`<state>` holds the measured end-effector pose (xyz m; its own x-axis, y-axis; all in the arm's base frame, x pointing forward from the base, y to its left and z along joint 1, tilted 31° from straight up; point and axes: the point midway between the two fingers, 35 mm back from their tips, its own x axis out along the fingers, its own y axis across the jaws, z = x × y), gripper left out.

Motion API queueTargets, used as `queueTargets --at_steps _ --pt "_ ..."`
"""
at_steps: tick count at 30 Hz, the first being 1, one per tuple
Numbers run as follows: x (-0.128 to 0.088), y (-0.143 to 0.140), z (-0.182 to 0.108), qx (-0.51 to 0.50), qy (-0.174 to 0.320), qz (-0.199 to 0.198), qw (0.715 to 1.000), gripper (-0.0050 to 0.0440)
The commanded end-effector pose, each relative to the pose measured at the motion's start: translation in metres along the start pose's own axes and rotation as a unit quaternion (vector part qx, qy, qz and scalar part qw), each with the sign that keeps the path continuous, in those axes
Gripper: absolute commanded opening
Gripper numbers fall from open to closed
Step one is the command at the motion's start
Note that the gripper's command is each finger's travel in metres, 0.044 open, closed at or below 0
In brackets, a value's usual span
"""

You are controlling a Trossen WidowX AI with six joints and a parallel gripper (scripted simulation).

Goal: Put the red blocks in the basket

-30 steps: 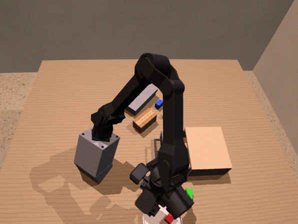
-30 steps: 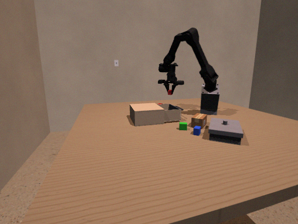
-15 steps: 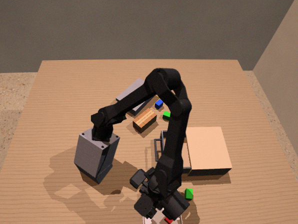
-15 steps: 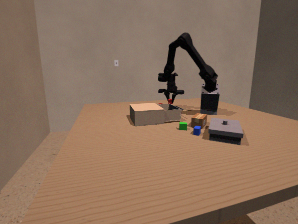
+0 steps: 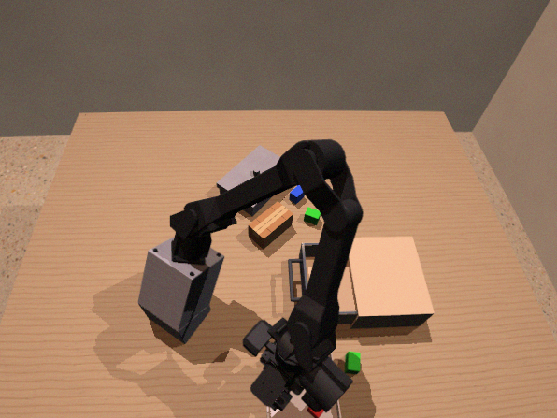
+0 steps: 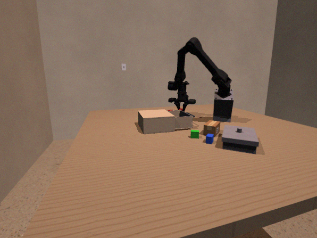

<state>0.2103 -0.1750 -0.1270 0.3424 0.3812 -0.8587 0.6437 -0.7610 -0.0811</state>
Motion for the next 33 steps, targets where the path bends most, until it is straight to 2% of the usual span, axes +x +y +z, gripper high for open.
queueTargets --at_steps 1,21,22,33 --pt "0.005 -0.001 0.001 0.004 0.002 -0.001 1.0 0.0" --pt "0.019 -0.001 0.001 0.004 0.002 -0.001 1.0 0.0" --pt "0.019 -0.001 0.001 0.004 0.002 -0.001 1.0 0.0192" --pt "0.019 -0.001 0.001 0.004 0.002 -0.001 1.0 0.0192"
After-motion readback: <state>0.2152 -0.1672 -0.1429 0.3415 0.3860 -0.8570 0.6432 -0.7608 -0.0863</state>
